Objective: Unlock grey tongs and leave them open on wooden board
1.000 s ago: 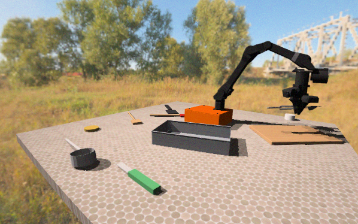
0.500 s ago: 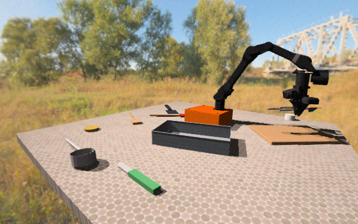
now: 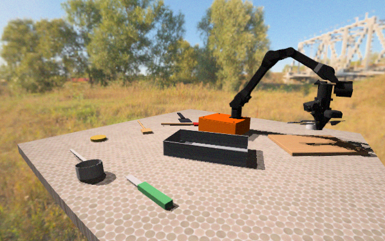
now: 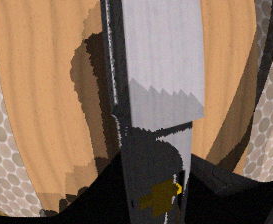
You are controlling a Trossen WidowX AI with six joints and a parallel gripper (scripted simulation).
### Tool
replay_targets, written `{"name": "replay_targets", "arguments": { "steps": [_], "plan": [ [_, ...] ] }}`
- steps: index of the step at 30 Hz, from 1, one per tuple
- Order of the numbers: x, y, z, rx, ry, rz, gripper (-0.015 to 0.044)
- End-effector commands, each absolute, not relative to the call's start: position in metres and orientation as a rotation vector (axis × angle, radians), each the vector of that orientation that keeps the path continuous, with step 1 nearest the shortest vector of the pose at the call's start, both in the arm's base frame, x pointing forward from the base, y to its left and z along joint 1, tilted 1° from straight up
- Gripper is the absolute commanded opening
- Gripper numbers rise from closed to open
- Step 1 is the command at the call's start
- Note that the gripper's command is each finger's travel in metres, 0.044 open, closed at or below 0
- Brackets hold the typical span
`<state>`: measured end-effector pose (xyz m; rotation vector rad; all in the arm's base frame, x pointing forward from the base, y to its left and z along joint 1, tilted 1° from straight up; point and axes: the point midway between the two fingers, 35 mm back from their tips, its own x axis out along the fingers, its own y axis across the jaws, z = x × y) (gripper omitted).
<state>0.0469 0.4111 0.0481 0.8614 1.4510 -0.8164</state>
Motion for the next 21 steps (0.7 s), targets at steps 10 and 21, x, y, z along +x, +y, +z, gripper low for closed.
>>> {"name": "replay_targets", "arguments": {
  "steps": [10, 21],
  "plan": [
    [0.047, 0.410, 0.023, 0.855, 1.443, -0.818, -0.0150],
    [0.047, 0.410, 0.014, 0.855, 1.443, -0.818, -0.0150]
  ]
}}
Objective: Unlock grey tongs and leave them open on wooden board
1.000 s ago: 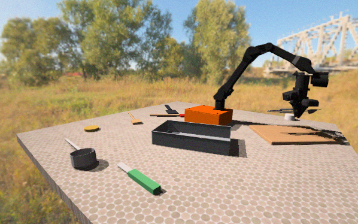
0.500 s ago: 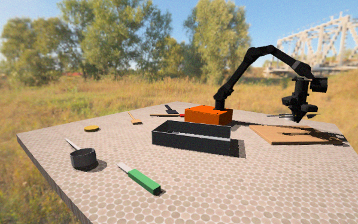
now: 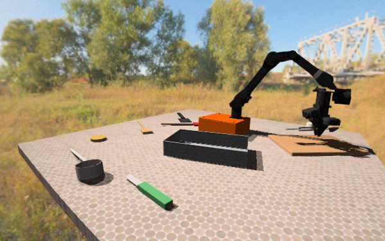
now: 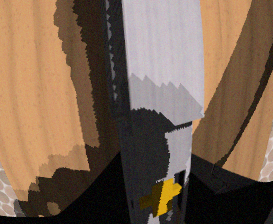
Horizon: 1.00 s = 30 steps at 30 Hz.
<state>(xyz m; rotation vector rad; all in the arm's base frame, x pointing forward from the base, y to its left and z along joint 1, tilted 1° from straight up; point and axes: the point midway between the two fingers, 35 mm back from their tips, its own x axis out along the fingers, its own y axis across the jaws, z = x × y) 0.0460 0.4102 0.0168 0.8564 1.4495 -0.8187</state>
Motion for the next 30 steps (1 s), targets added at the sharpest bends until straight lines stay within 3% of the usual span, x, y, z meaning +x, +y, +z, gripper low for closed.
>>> {"name": "replay_targets", "arguments": {
  "steps": [1, 22, 30],
  "plan": [
    [0.046, 0.410, 0.017, 0.856, 1.450, -0.819, -0.0124],
    [0.046, 0.410, 0.017, 0.856, 1.450, -0.819, 0.0427],
    [0.045, 0.394, 0.028, 0.854, 1.448, -0.819, 0.0440]
  ]
}}
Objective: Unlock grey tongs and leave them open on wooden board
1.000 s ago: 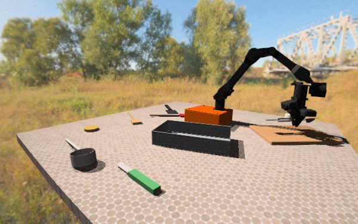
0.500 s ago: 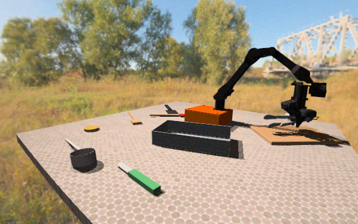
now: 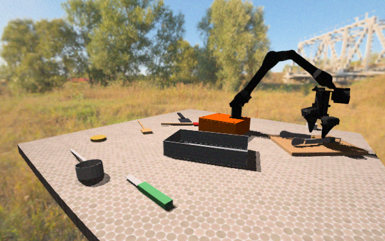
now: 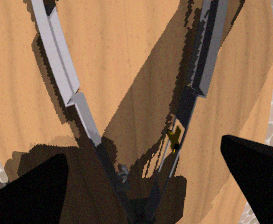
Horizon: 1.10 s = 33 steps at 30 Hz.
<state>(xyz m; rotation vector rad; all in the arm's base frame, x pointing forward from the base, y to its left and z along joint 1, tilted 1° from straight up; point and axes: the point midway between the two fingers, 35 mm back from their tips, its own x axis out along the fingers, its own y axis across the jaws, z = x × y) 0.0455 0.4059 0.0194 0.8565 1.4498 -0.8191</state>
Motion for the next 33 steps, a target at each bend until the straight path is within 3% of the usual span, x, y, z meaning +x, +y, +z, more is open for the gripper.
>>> {"name": "replay_targets", "arguments": {
  "steps": [1, 12, 33],
  "plan": [
    [0.044, 0.385, 0.033, 0.854, 1.448, -0.819, 0.0440],
    [0.031, 0.260, 0.070, 0.845, 1.438, -0.827, 0.0440],
    [0.032, 0.259, 0.119, 0.847, 1.442, -0.831, 0.0440]
  ]
}}
